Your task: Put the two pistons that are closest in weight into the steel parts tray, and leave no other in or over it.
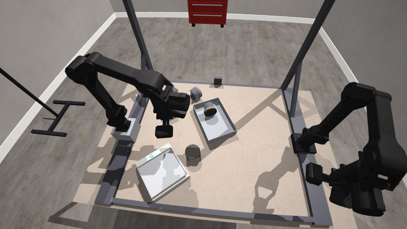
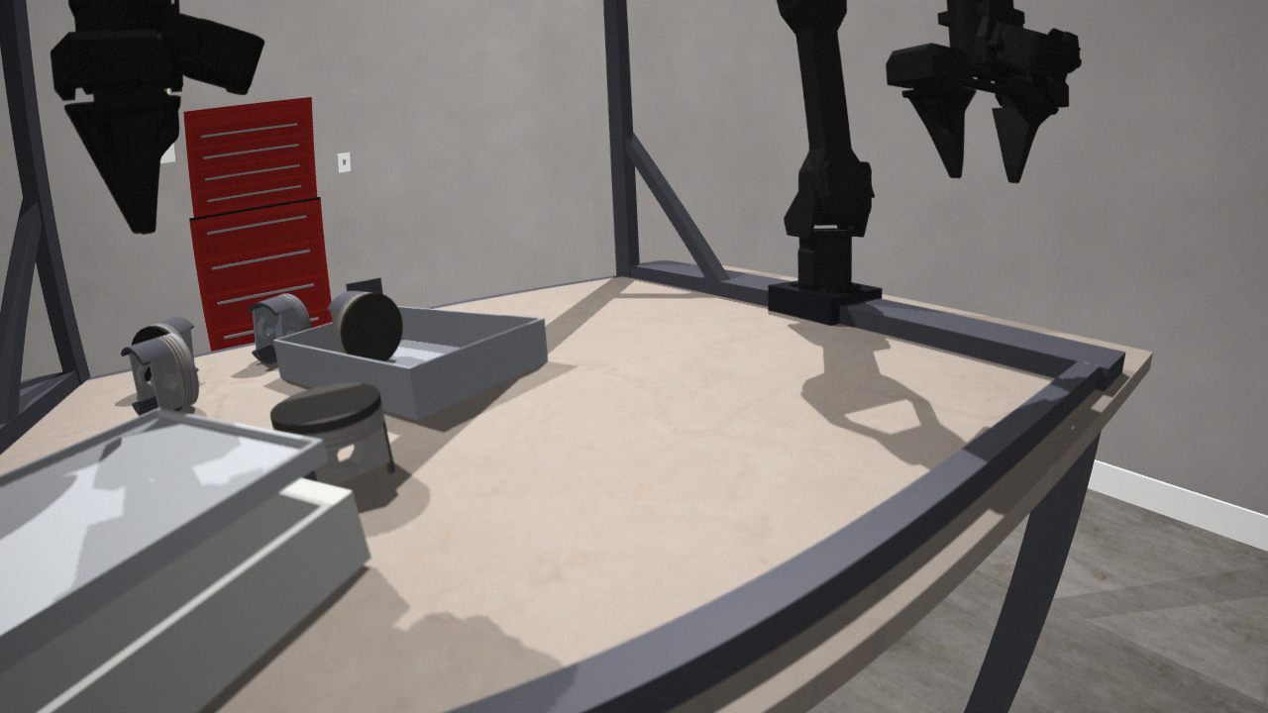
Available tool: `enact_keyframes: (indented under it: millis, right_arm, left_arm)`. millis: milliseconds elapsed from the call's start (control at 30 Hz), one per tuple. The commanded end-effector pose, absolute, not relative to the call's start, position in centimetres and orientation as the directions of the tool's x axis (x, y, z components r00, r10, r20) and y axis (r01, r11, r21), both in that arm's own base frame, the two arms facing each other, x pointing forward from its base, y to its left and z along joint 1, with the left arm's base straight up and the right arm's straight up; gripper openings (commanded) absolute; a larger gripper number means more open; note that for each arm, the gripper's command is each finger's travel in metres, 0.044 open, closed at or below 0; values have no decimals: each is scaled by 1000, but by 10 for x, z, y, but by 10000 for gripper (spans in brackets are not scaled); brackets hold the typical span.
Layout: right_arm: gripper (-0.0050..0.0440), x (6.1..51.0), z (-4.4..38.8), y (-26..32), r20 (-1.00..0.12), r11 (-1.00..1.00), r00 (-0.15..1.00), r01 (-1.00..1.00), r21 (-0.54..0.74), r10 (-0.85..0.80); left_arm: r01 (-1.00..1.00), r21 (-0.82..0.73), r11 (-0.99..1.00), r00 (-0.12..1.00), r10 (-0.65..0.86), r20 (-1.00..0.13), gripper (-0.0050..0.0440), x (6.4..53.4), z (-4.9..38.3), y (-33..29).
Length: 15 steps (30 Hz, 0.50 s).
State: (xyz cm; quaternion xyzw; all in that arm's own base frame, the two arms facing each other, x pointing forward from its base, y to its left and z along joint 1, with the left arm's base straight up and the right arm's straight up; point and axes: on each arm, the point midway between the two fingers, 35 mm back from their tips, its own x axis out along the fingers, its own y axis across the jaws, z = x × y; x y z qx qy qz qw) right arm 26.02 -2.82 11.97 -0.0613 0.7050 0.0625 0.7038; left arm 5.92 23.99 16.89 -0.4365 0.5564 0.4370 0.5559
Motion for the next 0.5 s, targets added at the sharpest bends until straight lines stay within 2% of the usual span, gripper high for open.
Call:
enact_keyframes:
  millis: [0,467]
  right_arm:
    - [378,272,126,-5,-1000,954,28,-299,-9,0]
    - [378,285,127,55,-1000,812,26,-584,-11,5]
  left_arm:
    - [-971,0,239,4,17,-1000,400,60,174,244]
    - [-971,0,239,4,17,-1000,400,60,174,244]
